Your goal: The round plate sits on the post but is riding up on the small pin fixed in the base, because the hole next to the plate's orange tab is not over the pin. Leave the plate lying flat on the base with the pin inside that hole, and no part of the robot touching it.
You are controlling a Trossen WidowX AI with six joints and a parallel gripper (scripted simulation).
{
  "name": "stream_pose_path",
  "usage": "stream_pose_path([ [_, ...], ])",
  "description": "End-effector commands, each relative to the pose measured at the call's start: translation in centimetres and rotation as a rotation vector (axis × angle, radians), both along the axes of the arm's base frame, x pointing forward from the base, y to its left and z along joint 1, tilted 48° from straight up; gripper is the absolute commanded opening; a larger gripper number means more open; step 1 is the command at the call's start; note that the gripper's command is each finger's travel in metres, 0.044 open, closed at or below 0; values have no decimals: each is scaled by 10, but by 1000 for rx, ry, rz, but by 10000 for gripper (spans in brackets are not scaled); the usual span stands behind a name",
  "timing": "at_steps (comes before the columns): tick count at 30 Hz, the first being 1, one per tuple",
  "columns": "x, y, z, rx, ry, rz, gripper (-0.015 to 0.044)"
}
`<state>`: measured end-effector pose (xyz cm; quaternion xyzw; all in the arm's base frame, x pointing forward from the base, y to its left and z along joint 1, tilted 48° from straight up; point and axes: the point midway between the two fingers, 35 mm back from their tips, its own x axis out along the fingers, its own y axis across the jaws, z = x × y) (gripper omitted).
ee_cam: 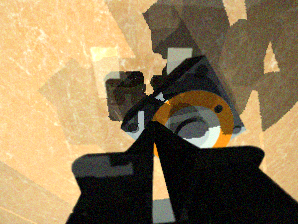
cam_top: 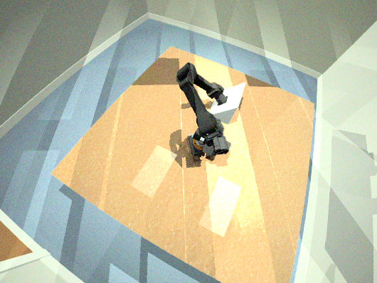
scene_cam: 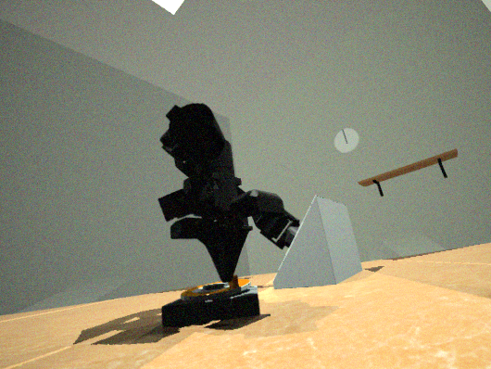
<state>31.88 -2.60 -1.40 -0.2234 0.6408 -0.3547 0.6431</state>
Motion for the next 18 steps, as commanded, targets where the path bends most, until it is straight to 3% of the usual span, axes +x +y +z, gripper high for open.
stream_pose_path([
  [1, -7, 2, -3, 4, 6, -4, 0],
  [18, -26, 8, -3, 4, 7, -4, 0],
])
